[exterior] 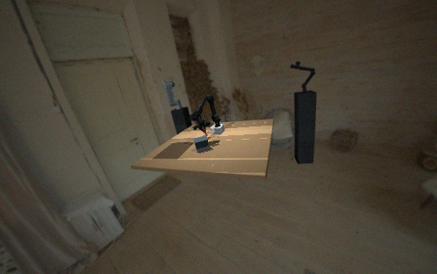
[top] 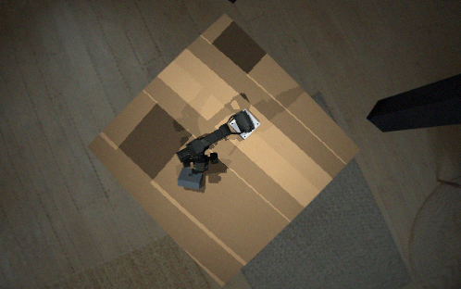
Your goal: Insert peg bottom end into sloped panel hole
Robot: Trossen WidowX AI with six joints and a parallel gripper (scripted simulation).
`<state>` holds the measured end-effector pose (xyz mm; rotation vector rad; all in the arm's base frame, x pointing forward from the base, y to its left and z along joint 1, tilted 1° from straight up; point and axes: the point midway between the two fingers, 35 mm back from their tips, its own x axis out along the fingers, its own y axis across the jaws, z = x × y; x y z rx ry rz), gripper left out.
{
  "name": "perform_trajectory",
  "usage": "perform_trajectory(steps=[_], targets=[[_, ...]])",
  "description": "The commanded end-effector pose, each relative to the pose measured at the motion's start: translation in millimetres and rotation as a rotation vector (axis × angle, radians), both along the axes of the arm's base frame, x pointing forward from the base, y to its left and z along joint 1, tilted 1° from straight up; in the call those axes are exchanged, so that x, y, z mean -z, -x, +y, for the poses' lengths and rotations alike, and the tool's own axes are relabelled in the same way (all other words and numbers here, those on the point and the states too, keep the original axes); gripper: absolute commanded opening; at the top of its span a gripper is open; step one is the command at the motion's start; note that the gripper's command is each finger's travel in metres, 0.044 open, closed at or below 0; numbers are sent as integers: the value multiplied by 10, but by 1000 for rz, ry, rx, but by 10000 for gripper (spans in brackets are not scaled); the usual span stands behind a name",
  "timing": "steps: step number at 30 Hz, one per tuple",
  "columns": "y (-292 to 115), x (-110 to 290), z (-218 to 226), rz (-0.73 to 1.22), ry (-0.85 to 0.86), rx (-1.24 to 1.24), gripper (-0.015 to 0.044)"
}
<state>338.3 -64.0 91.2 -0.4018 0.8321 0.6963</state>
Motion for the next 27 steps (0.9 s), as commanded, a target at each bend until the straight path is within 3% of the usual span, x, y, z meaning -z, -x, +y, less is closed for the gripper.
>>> perform_trajectory(steps=[1,27], targets=[[2,-14,-49,-13,-18,22,0],[34,-98,-381,-96,-99,134,0]])
